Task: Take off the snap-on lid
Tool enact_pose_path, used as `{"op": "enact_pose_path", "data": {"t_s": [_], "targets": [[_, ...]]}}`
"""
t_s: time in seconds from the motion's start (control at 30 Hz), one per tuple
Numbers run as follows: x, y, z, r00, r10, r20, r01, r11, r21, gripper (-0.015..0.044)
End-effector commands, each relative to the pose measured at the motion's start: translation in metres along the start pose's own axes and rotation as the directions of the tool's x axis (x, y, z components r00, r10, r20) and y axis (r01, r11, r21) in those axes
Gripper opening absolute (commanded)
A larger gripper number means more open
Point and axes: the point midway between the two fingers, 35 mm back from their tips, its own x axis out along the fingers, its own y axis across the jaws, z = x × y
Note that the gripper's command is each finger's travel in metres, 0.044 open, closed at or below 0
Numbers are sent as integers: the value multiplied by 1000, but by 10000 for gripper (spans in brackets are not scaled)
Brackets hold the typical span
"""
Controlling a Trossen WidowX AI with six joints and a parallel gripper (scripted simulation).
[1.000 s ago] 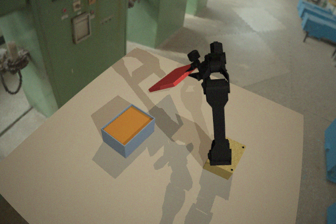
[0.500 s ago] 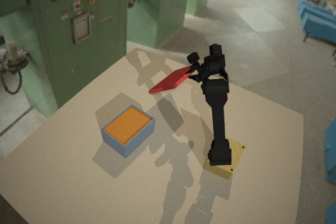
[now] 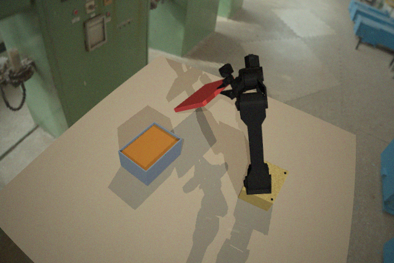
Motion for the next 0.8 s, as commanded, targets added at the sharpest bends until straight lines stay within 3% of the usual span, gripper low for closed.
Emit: {"op": "enact_pose_path", "data": {"t_s": [0.0,0.77], "targets": [[2,-1,-1,1000,7,-6,-7,1000,1,0],[14,-15,-1,1000,8,-7,-8,1000,1,0]]}}
